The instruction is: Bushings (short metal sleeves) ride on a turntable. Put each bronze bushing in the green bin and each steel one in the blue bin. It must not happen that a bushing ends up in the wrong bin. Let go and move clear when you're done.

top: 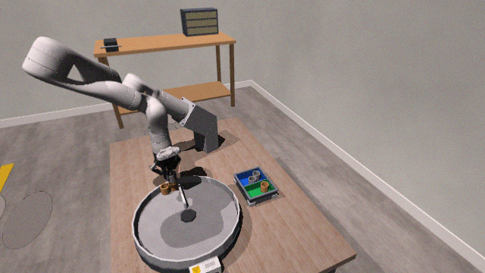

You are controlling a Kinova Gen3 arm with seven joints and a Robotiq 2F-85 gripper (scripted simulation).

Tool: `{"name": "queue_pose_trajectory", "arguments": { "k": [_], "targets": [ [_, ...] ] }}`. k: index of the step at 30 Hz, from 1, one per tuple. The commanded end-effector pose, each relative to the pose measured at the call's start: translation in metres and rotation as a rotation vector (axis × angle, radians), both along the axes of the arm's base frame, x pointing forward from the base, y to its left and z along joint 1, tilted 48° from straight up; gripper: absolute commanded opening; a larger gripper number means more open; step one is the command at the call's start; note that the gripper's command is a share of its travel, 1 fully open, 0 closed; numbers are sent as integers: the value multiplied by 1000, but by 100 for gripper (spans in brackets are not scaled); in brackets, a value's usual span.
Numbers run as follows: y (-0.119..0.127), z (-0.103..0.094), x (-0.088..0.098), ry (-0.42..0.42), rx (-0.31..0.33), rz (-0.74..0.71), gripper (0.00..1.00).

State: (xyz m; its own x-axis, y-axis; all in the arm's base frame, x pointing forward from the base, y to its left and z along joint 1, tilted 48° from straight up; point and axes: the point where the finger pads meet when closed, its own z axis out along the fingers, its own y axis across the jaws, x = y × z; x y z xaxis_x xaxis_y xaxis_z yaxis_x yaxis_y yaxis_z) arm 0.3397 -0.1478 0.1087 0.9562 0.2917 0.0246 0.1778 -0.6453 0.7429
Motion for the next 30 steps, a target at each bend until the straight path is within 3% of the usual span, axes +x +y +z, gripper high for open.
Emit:
{"name": "queue_pose_trajectory", "arguments": {
  "k": [1, 8, 13, 16, 20, 26, 30],
  "targets": [
    [3, 2, 2, -9, 3, 6, 0],
    [3, 2, 2, -9, 3, 6, 0],
    [43, -37, 12, 115, -39, 122, 0],
    [43, -37, 12, 115, -39, 122, 0],
    [75, -68, 19, 213, -72, 216, 0],
    [83, -76, 21, 238, -80, 239, 0],
    [116, -107, 28, 336, -113, 332, 0]
  ]
}}
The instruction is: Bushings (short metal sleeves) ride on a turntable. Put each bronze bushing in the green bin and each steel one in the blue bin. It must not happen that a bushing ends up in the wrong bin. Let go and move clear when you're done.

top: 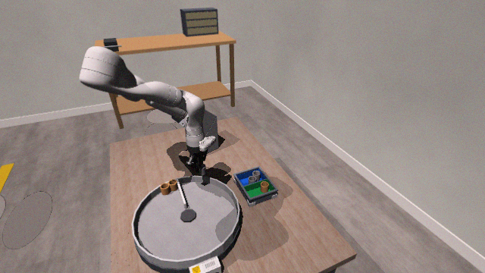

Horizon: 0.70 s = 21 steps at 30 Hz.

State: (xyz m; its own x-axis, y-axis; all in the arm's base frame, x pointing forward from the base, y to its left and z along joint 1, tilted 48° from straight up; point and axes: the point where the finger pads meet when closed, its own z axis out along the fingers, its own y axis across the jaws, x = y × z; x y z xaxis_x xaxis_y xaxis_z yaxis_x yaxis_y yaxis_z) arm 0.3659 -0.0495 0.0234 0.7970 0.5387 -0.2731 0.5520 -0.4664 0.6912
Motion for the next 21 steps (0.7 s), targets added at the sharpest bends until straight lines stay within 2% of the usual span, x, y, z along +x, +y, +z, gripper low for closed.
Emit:
{"name": "queue_pose_trajectory", "arguments": {
  "k": [1, 4, 7, 9, 11, 14, 19, 21],
  "targets": [
    [25, -30, 4, 72, -25, 64, 0],
    [25, -30, 4, 72, -25, 64, 0],
    [50, -53, 10, 145, -50, 134, 0],
    [50, -53, 10, 145, -50, 134, 0],
    [66, -69, 13, 194, -67, 181, 0],
    [66, -69, 13, 194, -67, 181, 0],
    [106, -108, 23, 317, -110, 298, 0],
    [106, -108, 23, 317, -110, 298, 0]
  ]
}}
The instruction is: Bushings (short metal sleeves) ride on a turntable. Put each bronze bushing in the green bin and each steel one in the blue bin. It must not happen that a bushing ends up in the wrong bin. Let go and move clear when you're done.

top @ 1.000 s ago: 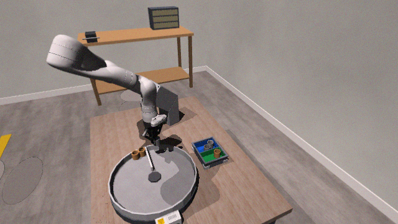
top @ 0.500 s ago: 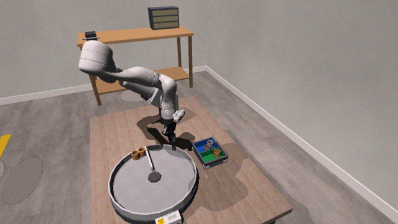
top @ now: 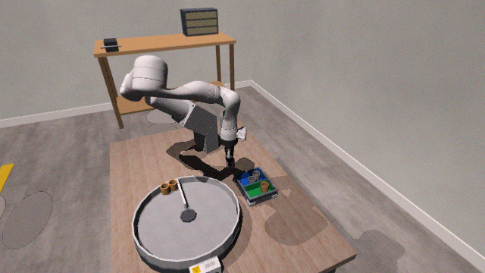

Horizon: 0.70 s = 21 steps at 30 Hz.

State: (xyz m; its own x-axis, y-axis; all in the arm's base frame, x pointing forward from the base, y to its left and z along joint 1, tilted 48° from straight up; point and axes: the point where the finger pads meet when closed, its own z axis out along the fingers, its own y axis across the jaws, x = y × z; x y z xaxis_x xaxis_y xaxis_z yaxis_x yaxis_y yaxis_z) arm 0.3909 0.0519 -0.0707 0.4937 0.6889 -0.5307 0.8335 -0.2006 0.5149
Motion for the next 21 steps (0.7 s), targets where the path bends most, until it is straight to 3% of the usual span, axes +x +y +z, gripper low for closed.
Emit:
{"name": "queue_pose_trajectory", "arguments": {
  "k": [1, 3, 5, 8, 21],
  "targets": [
    [5, -13, -2, 17, -12, 8, 0],
    [21, -29, 1, 66, -29, 54, 0],
    [21, -29, 1, 66, -29, 54, 0],
    [45, -53, 7, 139, -55, 125, 0],
    [46, -51, 8, 138, -53, 125, 0]
  ]
}}
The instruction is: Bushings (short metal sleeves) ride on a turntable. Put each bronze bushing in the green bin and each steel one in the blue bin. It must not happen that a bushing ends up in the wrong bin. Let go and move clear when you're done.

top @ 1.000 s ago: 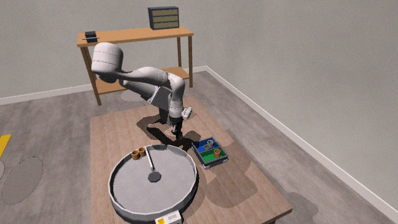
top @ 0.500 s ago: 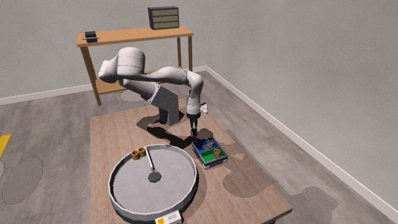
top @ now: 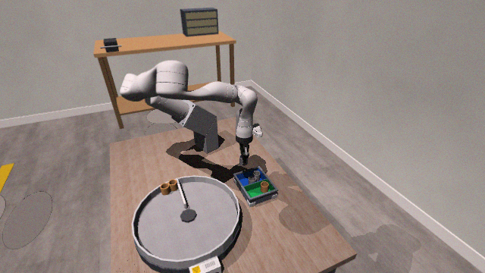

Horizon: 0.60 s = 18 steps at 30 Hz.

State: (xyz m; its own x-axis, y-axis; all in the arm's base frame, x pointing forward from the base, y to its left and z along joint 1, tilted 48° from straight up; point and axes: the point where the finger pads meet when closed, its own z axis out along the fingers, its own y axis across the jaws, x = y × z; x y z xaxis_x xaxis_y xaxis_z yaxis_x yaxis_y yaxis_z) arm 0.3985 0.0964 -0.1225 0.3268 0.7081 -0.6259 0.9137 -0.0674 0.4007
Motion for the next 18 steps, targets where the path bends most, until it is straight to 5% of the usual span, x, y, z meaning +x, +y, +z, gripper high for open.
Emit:
{"name": "queue_pose_trajectory", "arguments": {
  "k": [1, 18],
  "targets": [
    [1, 0, 0, -1, 1, 1, 0],
    [-22, -22, 8, 0, 1, 2, 0]
  ]
}}
